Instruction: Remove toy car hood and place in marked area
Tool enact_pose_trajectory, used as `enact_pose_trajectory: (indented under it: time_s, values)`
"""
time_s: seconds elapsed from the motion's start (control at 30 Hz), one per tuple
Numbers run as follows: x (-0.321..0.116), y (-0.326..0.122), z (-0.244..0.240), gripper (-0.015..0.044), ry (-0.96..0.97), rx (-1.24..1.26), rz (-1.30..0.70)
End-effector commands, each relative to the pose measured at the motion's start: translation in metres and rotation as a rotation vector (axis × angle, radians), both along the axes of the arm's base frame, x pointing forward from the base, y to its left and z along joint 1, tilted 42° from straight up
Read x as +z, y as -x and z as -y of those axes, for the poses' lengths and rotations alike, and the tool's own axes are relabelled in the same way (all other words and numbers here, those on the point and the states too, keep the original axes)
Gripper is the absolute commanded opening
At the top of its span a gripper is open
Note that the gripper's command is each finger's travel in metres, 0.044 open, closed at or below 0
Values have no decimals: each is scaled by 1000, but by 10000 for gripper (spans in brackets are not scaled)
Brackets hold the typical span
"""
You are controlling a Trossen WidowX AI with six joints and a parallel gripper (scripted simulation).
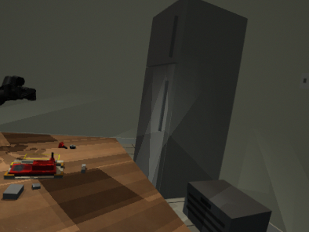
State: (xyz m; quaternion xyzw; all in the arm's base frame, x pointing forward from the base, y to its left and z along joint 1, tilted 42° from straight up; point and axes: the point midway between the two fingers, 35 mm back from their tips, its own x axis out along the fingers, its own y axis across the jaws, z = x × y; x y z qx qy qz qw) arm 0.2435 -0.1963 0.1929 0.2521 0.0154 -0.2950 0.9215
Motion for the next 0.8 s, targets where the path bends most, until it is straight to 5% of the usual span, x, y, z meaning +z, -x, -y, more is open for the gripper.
enact_pose_trajectory:
  time_s: [0.0, 0.53, 0.77]
  values:
    - [-1, -1, 0, 26, -1, 3, -7]
    - [-88, -65, -11, 440, -149, 400, -574]
    - [-130, -82, -29, 440, -229, 629, -774]
